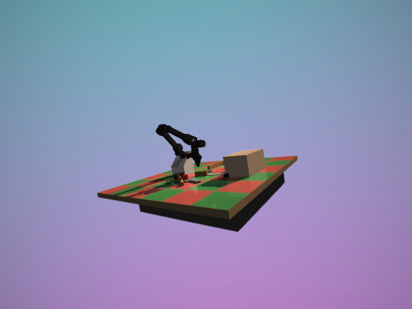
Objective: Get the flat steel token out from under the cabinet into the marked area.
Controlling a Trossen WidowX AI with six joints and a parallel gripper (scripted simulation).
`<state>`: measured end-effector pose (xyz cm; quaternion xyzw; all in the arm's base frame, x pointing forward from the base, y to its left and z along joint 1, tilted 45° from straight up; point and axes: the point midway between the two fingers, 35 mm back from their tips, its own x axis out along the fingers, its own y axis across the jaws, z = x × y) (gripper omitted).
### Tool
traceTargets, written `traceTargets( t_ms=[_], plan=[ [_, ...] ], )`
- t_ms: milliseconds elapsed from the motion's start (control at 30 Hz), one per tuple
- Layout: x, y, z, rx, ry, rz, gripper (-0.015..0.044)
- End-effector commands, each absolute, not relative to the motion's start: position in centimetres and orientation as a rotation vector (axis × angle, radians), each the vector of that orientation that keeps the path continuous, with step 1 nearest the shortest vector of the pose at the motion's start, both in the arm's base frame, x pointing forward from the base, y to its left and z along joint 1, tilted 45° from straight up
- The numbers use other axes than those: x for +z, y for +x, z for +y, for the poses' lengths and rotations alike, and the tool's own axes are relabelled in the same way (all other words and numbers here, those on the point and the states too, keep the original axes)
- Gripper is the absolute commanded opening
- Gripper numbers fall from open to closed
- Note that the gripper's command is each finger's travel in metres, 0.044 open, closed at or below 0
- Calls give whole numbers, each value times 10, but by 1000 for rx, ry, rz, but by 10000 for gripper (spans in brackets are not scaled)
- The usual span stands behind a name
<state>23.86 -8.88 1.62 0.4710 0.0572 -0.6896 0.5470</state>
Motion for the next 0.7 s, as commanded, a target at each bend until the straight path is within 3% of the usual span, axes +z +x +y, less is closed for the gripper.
traceTargets(
  t_ms=[0, 667],
  plan=[
    [17, 239, -89, -1625, 1082, 164, 270],
    [17, 239, -89, -1583, 959, 289, 270]
  ],
)
